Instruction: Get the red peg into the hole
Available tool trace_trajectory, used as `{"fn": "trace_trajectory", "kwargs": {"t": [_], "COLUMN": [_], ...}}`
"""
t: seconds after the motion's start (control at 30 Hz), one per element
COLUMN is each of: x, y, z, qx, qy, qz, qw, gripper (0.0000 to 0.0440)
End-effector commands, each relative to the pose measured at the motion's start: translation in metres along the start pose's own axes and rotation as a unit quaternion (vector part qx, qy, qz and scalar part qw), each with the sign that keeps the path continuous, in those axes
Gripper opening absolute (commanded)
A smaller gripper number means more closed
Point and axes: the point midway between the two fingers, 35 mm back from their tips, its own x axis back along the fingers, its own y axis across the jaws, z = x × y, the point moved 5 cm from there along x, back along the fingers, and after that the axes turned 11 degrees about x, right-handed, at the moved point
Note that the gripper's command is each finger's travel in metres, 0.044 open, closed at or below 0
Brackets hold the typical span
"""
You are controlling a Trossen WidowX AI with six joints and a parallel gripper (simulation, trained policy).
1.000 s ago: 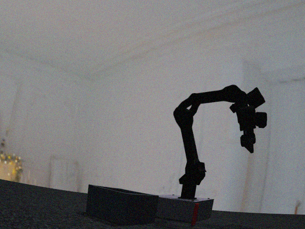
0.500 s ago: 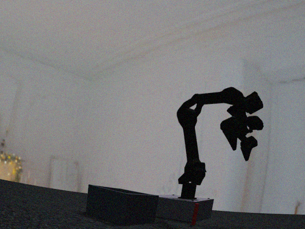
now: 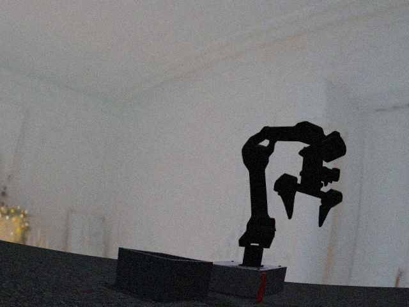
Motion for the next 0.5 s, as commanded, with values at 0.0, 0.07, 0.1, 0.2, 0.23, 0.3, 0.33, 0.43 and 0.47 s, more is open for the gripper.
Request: {"fn": "trace_trajectory", "kwargs": {"t": [0.0,0.07,0.1,0.2,0.23,0.3,0.33,0.43,0.47], "x": [-0.008,-0.013,-0.015,-0.022,-0.025,-0.03,-0.032,-0.039,-0.042], "y": [-0.006,-0.01,-0.012,-0.017,-0.019,-0.023,-0.024,-0.03,-0.031], "z": [0.004,0.007,0.008,0.012,0.014,0.017,0.018,0.023,0.025], "qx": [-0.057,-0.089,-0.106,-0.155,-0.171,-0.203,-0.219,-0.267,-0.283], "qy": [0.022,0.034,0.04,0.057,0.063,0.074,0.08,0.096,0.101], "qz": [-0.001,0.0,0.001,0.005,0.006,0.009,0.011,0.018,0.02], "qw": [0.998,0.995,0.994,0.986,0.983,0.976,0.972,0.959,0.954], "gripper": [0.044,0.044,0.044,0.044,0.044,0.044,0.044,0.044,0.044]}}
